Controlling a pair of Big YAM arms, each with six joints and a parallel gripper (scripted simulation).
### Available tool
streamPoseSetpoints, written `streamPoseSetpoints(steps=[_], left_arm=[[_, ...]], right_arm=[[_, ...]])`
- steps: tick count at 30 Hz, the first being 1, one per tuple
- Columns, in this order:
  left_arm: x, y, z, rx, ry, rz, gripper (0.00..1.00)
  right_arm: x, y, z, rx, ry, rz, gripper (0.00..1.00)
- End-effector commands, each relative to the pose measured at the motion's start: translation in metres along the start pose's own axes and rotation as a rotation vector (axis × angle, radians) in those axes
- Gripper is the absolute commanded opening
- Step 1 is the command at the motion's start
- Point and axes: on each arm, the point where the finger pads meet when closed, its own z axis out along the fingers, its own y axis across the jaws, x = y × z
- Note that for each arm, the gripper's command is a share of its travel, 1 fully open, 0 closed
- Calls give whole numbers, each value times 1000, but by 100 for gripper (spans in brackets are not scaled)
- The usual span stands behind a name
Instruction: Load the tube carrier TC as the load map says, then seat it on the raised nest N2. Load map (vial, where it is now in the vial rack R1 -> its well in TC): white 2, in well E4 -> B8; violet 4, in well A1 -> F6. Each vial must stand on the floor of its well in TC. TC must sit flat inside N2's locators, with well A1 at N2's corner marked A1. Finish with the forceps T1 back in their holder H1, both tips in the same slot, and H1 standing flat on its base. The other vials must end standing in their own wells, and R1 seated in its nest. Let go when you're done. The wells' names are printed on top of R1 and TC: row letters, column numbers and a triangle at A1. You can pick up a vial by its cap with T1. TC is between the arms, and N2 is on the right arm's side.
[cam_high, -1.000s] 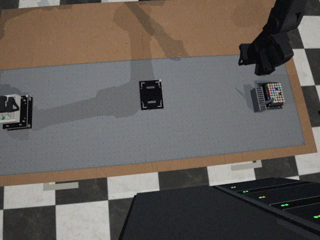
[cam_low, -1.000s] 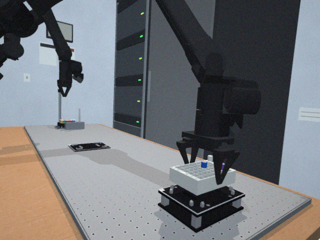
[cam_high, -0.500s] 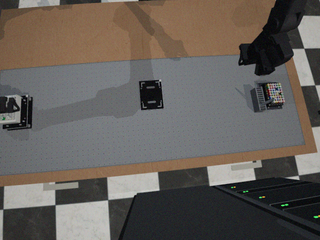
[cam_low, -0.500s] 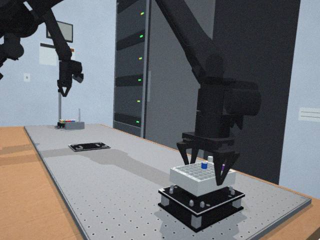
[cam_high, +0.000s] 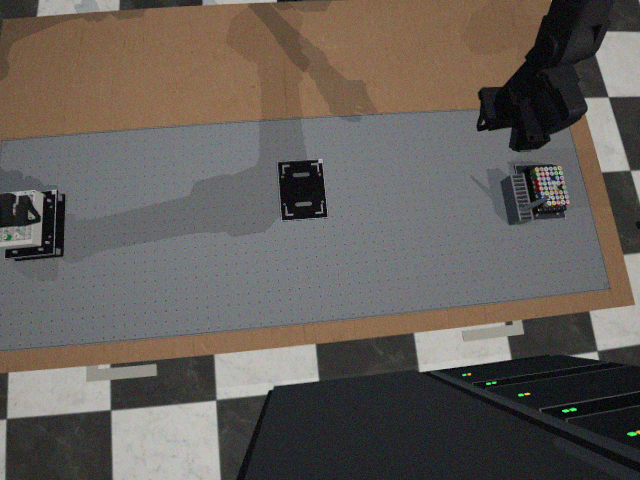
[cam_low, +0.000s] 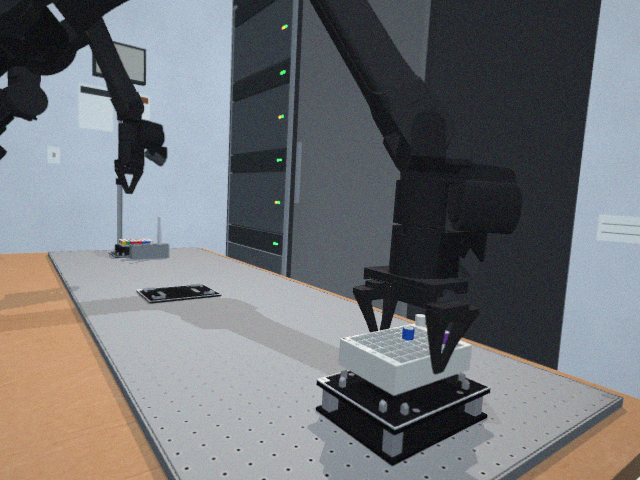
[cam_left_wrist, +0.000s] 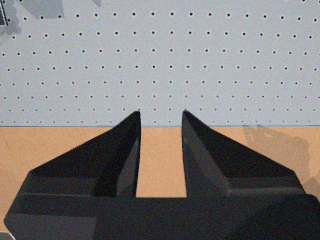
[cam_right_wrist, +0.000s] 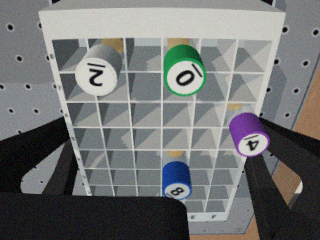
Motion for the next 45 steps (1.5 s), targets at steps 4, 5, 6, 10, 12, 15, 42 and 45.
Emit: streamPoseSetpoints(steps=[4,5,6,10,12,15,42,45], left_arm=[[-10,1,-4,-6,-20,-4,25],[-10,1,-4,-6,-20,-4,25],[-10,1,-4,-6,-20,-4,25],[-10,1,-4,-6,-20,-4,25],[-10,1,-4,-6,-20,-4,25],[-10,1,-4,-6,-20,-4,25],[-10,1,-4,-6,-20,-4,25],[-10,1,-4,-6,-20,-4,25]], right_arm=[[-27,-10,-3,30,-39,-18,0],[-25,-10,-1,28,-37,-17,0],[-24,-10,0,27,-35,-16,0],[-30,-13,-9,39,-46,-20,0],[-28,-11,-5,34,-42,-18,0],[-26,-10,-1,30,-38,-17,0],[-29,-11,0,35,-44,-19,0],[-27,-9,4,29,-39,-18,0]])
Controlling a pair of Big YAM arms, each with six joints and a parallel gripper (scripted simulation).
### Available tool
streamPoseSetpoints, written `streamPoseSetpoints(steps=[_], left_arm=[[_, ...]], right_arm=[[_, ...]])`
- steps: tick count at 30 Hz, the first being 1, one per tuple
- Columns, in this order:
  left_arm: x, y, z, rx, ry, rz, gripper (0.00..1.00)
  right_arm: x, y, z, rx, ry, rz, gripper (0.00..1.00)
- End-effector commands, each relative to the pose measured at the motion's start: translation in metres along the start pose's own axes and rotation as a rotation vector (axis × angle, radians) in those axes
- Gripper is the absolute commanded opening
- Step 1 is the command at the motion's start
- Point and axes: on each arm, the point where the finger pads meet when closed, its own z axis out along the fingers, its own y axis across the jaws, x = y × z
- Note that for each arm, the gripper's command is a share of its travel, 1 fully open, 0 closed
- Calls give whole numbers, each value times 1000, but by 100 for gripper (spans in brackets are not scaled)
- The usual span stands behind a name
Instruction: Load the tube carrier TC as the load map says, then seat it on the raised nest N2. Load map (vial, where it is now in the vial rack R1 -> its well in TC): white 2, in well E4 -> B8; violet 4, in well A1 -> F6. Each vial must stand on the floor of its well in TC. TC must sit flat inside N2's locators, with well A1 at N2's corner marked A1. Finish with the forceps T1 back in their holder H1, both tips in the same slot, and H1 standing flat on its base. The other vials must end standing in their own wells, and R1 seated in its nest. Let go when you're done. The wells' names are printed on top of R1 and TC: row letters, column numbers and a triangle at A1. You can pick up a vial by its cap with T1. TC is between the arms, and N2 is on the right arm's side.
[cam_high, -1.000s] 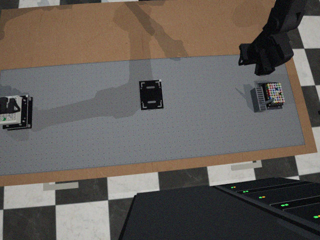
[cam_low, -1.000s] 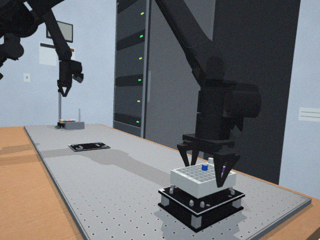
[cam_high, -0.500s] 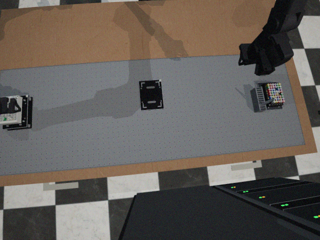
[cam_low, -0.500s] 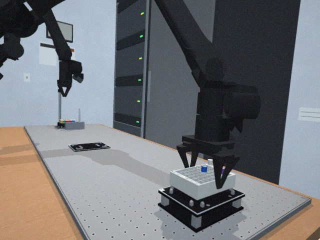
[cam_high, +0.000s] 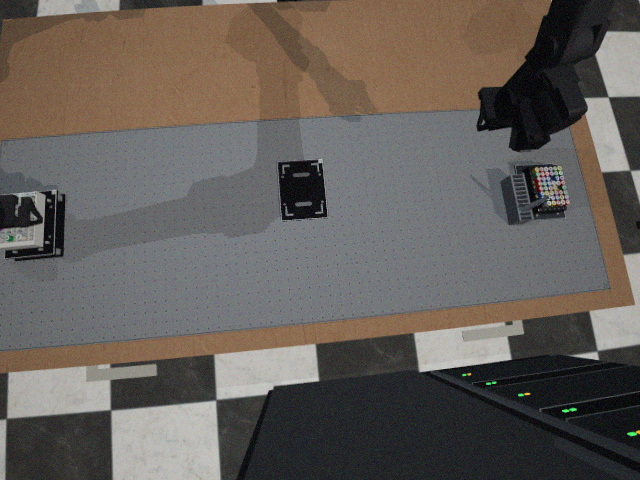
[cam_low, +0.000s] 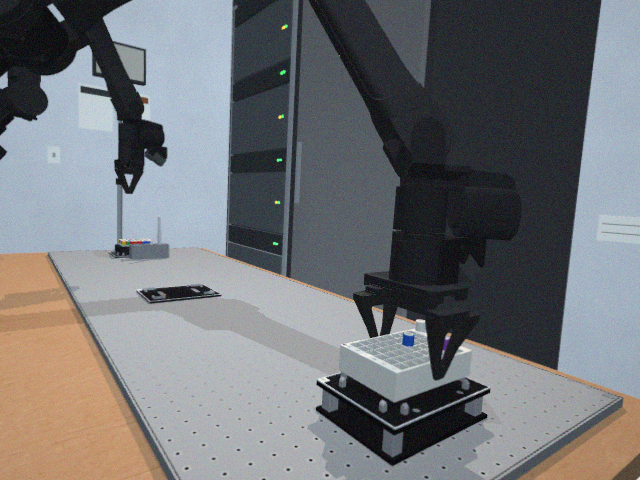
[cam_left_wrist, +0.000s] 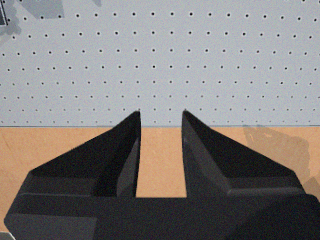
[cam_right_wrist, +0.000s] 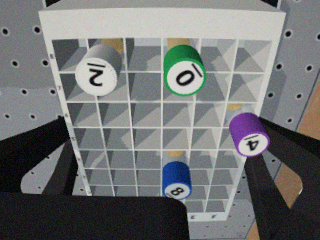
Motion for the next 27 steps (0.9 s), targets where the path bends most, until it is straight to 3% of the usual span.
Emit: streamPoseSetpoints(steps=[1,14,15,27], left_arm=[[-10,1,-4,-6,-20,-4,25],[-10,1,-4,-6,-20,-4,25],[-10,1,-4,-6,-20,-4,25],[-10,1,-4,-6,-20,-4,25]], right_arm=[[-25,-9,-1,26,-36,-17,0],[-24,-9,2,26,-35,-15,0],[-31,-13,-10,41,-49,-21,0],[-25,-10,1,30,-39,-17,0]])
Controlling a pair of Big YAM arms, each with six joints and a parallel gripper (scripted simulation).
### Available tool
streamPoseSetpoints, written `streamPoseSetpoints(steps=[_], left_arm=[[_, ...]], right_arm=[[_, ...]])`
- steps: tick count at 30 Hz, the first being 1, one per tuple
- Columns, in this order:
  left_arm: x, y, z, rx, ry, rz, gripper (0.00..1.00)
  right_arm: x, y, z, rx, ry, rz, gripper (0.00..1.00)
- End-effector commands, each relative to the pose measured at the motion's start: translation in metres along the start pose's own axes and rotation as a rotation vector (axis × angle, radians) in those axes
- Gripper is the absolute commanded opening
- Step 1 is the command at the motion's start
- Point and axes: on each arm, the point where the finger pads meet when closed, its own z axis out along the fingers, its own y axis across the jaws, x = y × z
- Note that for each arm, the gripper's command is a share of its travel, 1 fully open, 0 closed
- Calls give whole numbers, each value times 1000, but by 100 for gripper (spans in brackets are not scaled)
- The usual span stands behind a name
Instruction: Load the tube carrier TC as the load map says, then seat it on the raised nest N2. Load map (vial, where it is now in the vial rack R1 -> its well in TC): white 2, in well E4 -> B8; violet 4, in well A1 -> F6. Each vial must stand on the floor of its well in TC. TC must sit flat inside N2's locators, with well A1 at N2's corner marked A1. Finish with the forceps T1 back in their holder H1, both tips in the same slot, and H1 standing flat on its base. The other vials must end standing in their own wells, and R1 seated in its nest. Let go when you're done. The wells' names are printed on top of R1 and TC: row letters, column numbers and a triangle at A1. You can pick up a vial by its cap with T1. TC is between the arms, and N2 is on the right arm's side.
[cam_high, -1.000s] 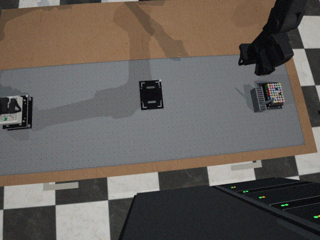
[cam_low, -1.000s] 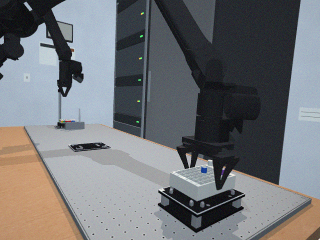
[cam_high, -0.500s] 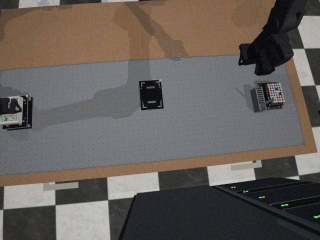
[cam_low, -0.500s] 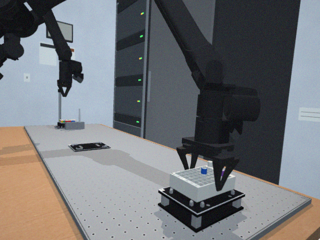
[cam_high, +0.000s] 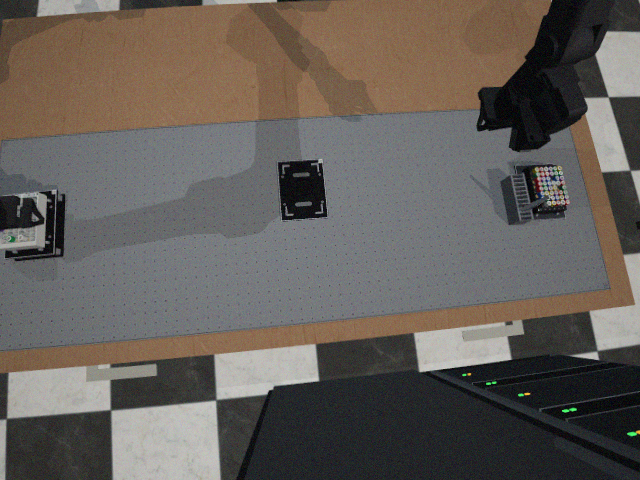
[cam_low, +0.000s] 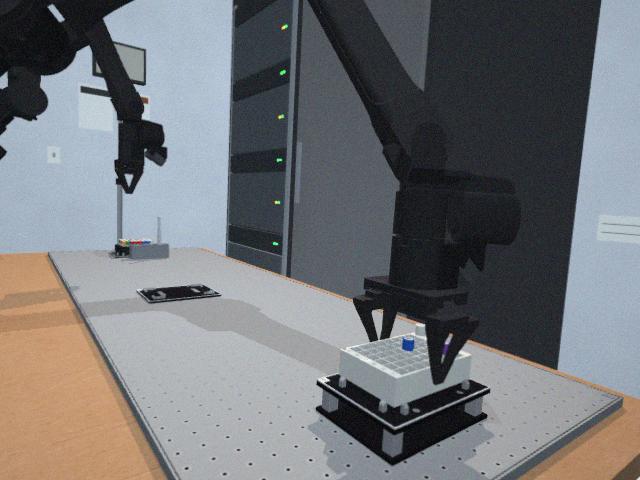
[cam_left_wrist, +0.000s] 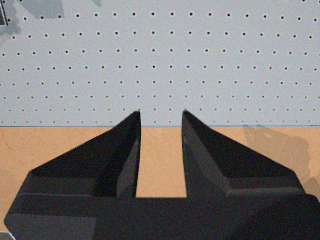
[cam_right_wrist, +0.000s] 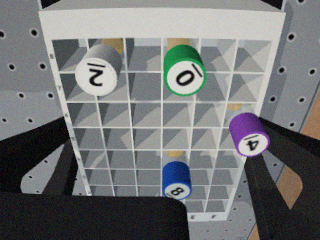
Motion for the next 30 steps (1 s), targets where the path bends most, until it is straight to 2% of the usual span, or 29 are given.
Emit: streamPoseSetpoints(steps=[1,30], left_arm=[[-10,1,-4,-6,-20,-4,25],[-10,1,-4,-6,-20,-4,25]], right_arm=[[-26,-10,-5,31,-39,-16,0],[-26,-9,1,29,-39,-16,0]])
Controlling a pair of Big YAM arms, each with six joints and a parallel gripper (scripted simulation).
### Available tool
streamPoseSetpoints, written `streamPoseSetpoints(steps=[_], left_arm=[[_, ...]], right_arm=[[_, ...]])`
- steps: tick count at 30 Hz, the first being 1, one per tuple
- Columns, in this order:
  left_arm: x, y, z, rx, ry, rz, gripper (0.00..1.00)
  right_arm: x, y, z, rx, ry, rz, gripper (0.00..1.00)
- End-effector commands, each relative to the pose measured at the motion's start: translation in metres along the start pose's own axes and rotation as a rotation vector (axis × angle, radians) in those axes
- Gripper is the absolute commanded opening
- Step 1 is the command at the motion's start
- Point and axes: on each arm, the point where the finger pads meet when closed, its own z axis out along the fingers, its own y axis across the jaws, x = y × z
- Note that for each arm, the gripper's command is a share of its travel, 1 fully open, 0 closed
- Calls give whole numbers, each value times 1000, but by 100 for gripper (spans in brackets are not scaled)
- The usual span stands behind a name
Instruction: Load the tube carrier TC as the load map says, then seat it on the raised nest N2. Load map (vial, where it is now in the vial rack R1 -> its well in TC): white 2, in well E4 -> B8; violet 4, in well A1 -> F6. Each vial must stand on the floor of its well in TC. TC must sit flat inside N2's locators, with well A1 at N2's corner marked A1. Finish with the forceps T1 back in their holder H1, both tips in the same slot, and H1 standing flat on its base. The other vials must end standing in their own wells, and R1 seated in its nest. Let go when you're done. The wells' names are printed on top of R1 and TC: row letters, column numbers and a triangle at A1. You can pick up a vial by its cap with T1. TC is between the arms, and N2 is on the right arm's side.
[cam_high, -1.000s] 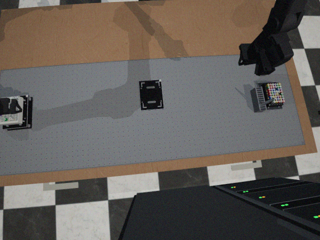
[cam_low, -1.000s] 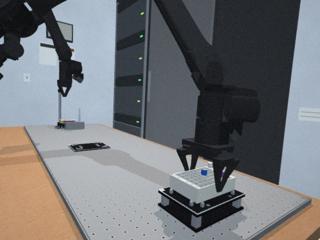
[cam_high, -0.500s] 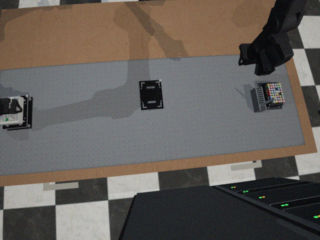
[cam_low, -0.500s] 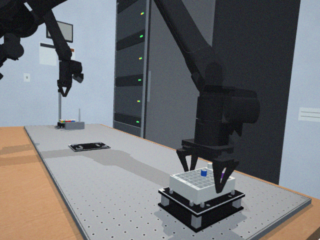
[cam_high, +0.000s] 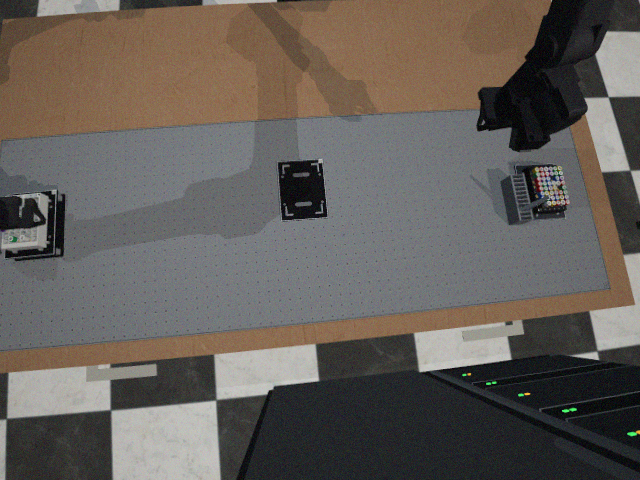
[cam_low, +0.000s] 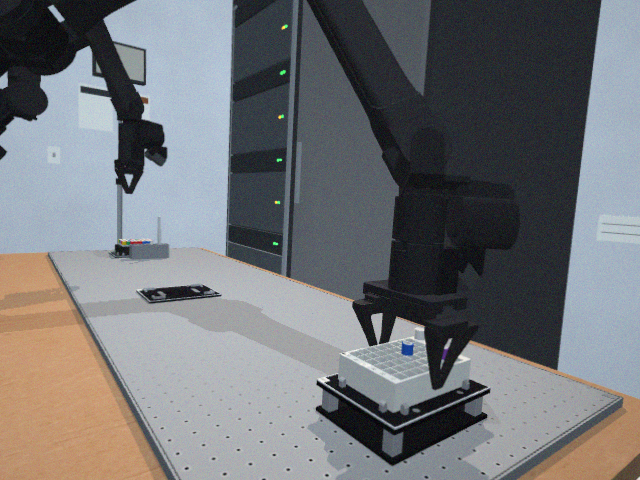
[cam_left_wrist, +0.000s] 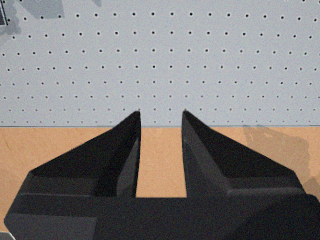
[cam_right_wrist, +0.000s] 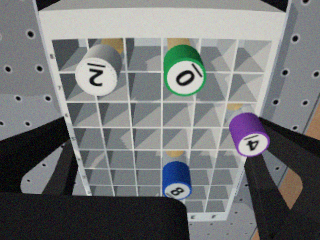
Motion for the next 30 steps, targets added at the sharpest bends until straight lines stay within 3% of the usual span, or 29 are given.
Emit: streamPoseSetpoints(steps=[1,30], left_arm=[[-10,1,-4,-6,-20,-4,25],[-10,1,-4,-6,-20,-4,25]], right_arm=[[-27,-9,-4,29,-40,-16,0],[-27,-9,-2,29,-40,-18,0]])
